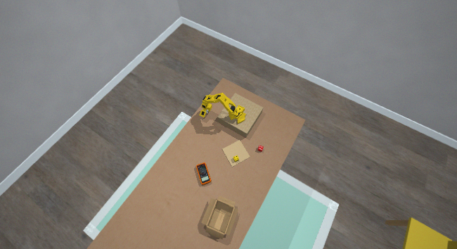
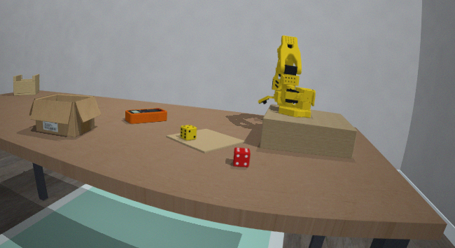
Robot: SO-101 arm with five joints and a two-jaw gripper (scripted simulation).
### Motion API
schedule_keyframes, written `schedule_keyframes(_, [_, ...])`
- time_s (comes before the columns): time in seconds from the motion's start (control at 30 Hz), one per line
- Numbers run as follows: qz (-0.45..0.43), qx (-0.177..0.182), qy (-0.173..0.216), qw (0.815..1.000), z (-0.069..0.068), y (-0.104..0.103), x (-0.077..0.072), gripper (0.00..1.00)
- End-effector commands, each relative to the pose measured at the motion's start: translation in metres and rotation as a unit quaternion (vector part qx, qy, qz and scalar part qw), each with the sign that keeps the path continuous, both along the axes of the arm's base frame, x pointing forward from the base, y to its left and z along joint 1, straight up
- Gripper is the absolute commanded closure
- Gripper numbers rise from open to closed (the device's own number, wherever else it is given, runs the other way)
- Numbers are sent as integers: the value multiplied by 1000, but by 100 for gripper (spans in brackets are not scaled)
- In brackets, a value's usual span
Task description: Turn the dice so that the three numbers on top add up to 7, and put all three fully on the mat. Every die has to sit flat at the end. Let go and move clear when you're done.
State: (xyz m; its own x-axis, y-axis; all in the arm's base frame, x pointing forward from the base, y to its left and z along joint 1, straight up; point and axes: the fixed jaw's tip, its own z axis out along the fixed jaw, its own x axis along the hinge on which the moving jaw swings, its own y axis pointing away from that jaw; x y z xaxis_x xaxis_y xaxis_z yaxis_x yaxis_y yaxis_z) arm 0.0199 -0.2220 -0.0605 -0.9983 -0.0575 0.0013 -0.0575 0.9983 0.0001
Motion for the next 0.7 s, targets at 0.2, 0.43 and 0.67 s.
schedule_keyframes(0.2, [-1,9,0,1000,-3,2,-2,85])
schedule_keyframes(0.43, [-1,9,0,1000,-3,2,-2,97])
schedule_keyframes(0.67, [-1,9,0,1000,-3,2,-2,100])
